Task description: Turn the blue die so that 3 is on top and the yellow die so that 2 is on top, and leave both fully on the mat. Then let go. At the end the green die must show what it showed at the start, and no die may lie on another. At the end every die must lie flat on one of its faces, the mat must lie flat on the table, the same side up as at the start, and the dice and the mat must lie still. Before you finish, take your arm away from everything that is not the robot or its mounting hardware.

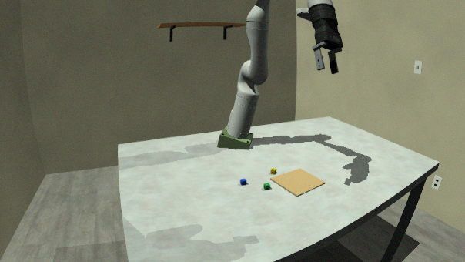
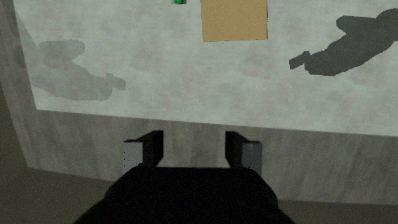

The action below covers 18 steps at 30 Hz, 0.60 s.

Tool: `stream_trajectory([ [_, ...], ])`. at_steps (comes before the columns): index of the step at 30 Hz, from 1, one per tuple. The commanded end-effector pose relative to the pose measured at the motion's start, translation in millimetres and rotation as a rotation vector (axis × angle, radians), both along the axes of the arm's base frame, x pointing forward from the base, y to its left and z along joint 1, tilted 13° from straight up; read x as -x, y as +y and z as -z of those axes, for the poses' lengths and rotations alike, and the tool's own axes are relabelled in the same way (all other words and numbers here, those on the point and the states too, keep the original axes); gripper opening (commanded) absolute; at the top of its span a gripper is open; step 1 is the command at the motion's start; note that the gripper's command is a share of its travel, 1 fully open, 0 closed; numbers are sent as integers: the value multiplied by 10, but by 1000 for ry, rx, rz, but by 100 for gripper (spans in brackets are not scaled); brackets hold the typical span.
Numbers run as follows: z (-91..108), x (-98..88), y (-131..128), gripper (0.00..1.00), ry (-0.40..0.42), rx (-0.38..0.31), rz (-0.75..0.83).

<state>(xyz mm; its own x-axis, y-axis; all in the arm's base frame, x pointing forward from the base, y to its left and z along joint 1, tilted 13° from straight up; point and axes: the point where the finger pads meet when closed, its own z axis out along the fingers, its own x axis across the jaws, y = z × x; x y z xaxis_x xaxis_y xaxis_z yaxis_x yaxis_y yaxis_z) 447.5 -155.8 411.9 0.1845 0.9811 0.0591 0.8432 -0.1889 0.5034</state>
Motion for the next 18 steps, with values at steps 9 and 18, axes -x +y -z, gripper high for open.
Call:
stream_trajectory([
  [9,135,40,-74,100,19,-18,3],
  [18,363,120,-230,100,48,-28,9],
])
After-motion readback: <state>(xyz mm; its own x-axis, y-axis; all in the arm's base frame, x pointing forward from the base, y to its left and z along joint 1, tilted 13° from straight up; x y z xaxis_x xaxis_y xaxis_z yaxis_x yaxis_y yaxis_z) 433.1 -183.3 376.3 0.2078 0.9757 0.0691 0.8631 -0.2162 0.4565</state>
